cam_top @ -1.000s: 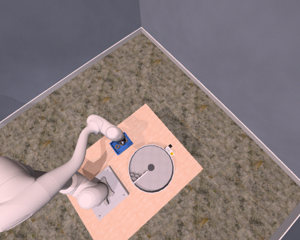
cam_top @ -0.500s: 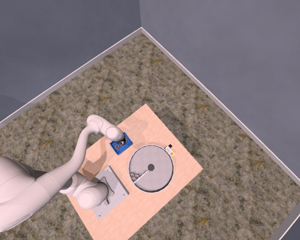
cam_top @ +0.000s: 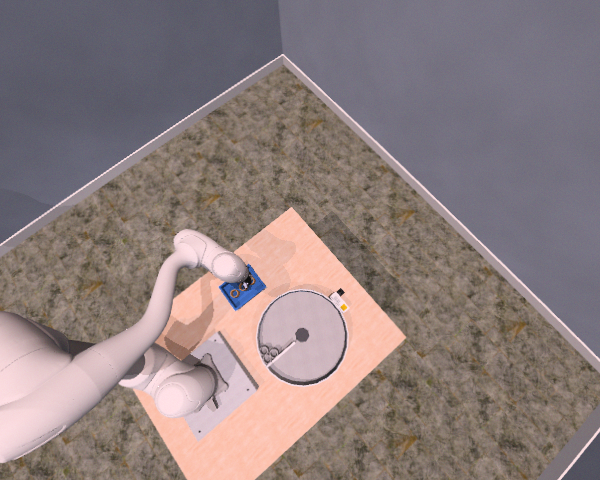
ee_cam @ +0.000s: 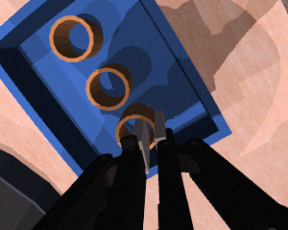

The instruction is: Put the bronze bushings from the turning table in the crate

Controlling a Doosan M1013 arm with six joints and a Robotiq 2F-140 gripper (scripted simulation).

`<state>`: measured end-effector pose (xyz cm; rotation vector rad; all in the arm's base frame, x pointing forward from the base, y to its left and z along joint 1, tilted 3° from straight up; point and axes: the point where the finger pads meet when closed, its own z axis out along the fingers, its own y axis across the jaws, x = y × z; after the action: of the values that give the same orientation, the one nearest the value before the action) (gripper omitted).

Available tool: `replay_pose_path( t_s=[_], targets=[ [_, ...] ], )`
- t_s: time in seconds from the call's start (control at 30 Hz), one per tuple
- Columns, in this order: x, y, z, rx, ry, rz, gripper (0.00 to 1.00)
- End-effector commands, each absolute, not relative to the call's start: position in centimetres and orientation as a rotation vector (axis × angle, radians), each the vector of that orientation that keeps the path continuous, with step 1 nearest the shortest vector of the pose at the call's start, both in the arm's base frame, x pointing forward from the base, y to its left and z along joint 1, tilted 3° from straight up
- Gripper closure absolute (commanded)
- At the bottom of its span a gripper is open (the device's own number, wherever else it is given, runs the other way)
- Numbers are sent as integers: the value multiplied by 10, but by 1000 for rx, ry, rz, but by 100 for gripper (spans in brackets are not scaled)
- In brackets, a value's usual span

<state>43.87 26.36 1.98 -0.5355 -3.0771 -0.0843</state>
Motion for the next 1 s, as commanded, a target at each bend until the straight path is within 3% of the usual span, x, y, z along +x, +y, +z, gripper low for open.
replay_pose_path(
  t_s=[0.0, 0.97],
  targets=[
    [439, 264, 19, -536, -3077, -85, 100],
    [439, 264, 16, -536, -3077, -85, 100]
  ],
)
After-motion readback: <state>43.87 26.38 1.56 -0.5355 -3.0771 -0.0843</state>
